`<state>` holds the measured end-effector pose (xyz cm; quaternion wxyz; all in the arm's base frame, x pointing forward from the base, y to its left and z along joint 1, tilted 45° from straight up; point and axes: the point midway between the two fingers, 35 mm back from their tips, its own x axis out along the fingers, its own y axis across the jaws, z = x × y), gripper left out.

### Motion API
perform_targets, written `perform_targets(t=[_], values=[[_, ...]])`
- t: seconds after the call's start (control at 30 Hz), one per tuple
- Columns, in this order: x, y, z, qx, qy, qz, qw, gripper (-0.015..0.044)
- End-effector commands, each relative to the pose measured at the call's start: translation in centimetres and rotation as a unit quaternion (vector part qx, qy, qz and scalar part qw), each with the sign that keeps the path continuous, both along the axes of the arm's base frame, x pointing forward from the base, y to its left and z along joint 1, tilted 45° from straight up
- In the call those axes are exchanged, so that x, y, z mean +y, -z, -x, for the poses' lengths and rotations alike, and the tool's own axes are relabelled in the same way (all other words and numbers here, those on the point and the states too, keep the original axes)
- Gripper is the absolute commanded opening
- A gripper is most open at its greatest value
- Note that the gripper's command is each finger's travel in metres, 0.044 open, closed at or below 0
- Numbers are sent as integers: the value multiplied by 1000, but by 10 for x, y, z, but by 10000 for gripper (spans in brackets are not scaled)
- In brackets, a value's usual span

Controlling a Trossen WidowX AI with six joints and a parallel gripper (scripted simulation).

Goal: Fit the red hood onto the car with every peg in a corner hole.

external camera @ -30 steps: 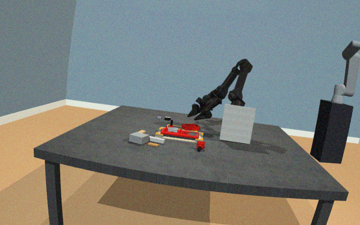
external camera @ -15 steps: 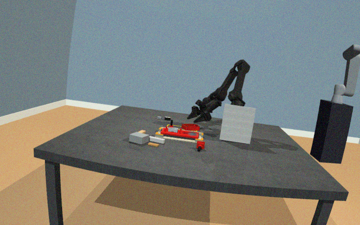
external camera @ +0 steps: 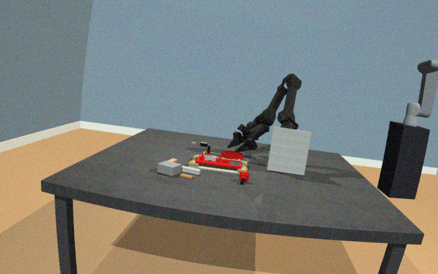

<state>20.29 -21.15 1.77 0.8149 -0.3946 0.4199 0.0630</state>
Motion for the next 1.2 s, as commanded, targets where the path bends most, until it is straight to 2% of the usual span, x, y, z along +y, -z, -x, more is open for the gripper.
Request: perform_targets(t=[0.0, 1.17], values=[[-2, 3, 1, -1, -3, -1, 1000, 440], [-14, 15, 4, 0, -3, -1, 1000, 440]])
